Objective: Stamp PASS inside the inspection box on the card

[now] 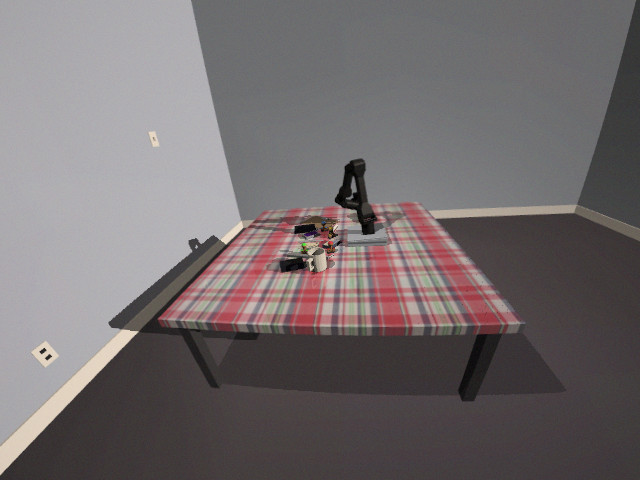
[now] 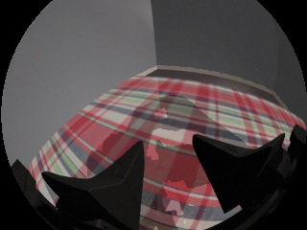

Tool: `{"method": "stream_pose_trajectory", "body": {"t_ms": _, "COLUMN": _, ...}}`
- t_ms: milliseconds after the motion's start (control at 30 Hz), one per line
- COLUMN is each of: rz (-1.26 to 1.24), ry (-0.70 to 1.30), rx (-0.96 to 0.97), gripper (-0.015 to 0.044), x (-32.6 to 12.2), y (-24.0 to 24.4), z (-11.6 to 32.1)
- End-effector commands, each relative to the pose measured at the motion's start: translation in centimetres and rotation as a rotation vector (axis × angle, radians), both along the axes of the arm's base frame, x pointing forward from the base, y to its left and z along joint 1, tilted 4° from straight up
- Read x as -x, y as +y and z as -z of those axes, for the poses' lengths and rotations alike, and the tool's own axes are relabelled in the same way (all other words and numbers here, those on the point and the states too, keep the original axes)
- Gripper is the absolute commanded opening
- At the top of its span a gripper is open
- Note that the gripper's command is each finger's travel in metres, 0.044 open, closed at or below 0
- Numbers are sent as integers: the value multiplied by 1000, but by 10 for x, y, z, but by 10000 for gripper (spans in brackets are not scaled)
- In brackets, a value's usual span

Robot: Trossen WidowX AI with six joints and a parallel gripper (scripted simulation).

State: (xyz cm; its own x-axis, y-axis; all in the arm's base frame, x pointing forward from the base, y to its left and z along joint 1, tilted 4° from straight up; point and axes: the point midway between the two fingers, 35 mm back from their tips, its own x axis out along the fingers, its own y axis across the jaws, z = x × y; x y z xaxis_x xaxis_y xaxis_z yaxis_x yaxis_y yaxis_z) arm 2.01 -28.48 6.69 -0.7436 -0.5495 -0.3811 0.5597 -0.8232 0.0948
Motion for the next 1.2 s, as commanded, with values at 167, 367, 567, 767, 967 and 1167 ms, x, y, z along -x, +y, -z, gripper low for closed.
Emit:
{"method": "stream_pose_trajectory", "body": {"t_ms": 167, "rz": -506, "ry": -30, "rx": -338, "gripper": 214, "x": -140, "y": 15, "z": 6}}
{"method": "stream_pose_trajectory", "body": {"t_ms": 367, "rz": -855, "ry": 15, "rx": -550, "gripper": 214, "x": -225, "y": 64, "z": 4}}
{"method": "stream_pose_trajectory", "body": {"t_ms": 567, "rz": -1217, "ry": 110, "rx": -746, "gripper": 214, "x": -290, "y": 139, "z": -4}}
{"method": "stream_pose_trajectory", "body": {"t_ms": 767, "rz": -1575, "ry": 233, "rx": -928, "gripper": 214, "x": -330, "y": 232, "z": -14}}
{"method": "stream_pose_trajectory", "body": {"t_ms": 967, "rz": -1911, "ry": 371, "rx": -1106, "gripper": 214, "x": -341, "y": 334, "z": -27}}
{"method": "stream_pose_trajectory", "body": {"t_ms": 1167, "rz": -2240, "ry": 539, "rx": -1278, "gripper": 214, "x": -320, "y": 436, "z": -42}}
